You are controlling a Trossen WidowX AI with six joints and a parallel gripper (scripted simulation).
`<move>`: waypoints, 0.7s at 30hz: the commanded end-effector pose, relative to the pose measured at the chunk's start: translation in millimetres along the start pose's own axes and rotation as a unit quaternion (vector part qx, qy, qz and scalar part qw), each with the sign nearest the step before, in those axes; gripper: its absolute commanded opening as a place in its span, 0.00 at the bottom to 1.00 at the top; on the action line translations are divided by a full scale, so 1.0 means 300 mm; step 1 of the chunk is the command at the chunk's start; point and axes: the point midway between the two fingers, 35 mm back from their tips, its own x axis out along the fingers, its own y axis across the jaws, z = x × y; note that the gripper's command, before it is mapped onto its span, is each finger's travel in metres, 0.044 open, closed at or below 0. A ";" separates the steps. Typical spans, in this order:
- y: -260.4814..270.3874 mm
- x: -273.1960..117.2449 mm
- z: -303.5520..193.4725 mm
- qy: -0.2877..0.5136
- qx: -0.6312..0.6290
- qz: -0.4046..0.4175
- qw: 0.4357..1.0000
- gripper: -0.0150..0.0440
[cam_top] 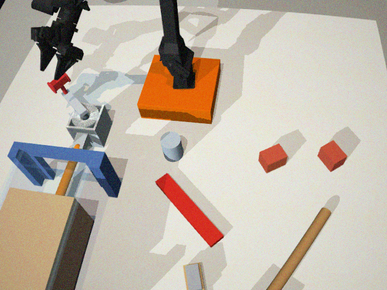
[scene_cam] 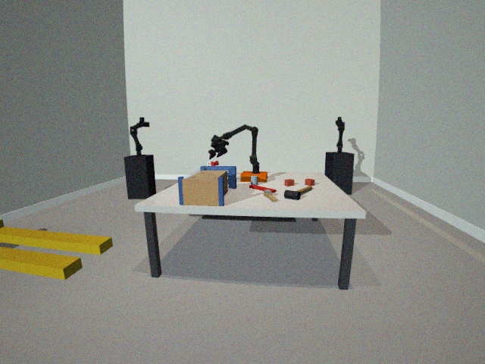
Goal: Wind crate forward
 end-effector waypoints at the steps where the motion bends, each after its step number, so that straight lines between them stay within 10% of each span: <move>1: 0.089 0.051 0.050 0.187 0.372 -0.105 0.903 1.00; 21: 0.216 -0.014 0.089 0.209 0.642 -0.377 0.634 1.00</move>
